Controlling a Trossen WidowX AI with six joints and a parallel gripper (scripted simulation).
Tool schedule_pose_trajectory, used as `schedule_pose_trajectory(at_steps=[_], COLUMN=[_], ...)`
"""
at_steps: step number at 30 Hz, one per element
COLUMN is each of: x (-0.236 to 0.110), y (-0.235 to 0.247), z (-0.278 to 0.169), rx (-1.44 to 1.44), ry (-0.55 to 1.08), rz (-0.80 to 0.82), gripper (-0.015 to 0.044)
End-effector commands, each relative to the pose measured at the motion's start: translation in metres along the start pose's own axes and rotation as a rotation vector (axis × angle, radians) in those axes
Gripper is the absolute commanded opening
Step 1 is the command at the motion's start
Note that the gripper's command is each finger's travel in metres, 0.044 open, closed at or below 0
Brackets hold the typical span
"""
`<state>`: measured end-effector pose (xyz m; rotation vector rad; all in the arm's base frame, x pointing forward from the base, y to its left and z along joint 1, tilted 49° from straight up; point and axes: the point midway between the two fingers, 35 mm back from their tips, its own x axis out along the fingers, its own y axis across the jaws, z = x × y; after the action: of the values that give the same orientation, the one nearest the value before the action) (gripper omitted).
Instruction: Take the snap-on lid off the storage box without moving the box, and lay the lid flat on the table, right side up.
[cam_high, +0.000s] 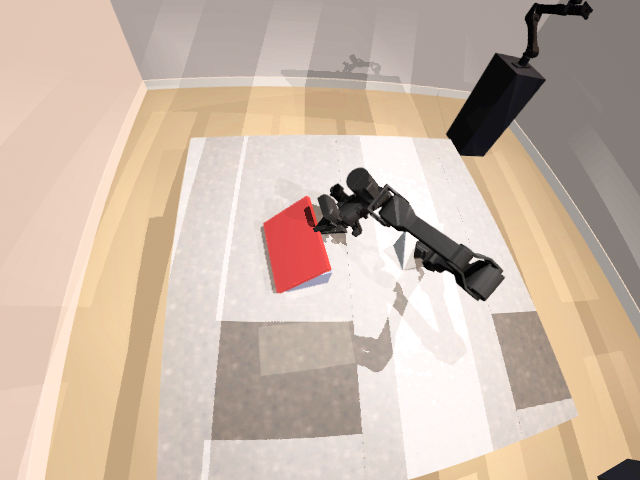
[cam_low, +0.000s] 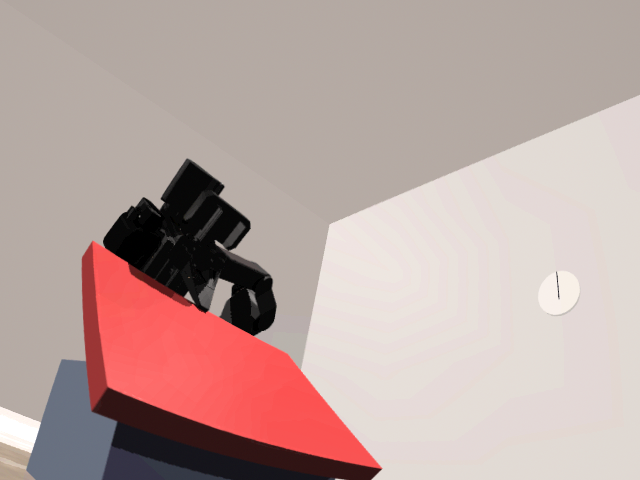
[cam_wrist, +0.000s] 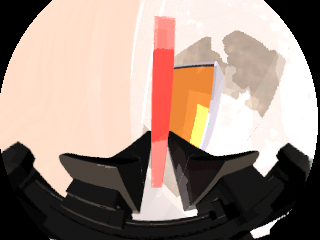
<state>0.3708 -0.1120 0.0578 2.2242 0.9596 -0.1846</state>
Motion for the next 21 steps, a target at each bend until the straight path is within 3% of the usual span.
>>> schedule_pose_trajectory(at_steps=[1, 21], x=[0.0, -0.016], y=[0.012, 0.033], z=[0.0, -0.001], rx=[-0.011, -0.011], ry=[0.001, 0.0], rz=[0.007, 0.007], gripper=[0.0, 0.0])
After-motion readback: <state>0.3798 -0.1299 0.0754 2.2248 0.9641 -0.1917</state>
